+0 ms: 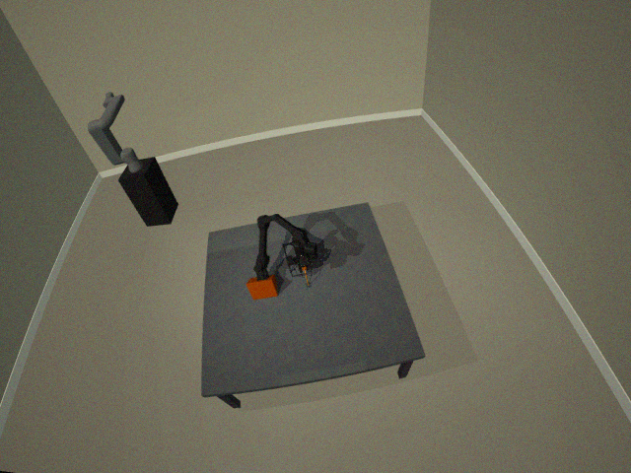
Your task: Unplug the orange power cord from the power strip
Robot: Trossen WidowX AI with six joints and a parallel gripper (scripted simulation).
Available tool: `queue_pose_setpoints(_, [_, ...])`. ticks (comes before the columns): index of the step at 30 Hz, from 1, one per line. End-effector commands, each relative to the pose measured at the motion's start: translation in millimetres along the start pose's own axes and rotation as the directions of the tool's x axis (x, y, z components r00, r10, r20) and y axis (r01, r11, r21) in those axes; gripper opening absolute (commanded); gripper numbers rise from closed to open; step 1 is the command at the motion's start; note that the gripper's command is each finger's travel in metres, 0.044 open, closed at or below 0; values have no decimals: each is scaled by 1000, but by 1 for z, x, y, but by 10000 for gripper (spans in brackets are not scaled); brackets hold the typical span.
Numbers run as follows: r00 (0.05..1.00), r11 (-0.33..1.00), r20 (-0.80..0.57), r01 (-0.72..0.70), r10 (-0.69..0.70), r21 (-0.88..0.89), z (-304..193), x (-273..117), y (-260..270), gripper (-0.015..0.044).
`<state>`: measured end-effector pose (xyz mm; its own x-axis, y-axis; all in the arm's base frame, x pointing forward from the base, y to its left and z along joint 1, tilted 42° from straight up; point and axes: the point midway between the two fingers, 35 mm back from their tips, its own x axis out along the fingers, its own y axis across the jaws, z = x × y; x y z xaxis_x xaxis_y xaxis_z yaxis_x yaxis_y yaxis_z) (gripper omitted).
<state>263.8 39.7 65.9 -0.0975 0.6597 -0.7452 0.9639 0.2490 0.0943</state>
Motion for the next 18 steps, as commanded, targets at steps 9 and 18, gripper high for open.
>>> queue_pose_setpoints(9, [1000, 1000, 0, 0, 0, -1, -1, 8, 0, 107])
queue_pose_setpoints(18, [1000, 1000, 0, 0, 0, -1, -1, 8, 0, 8])
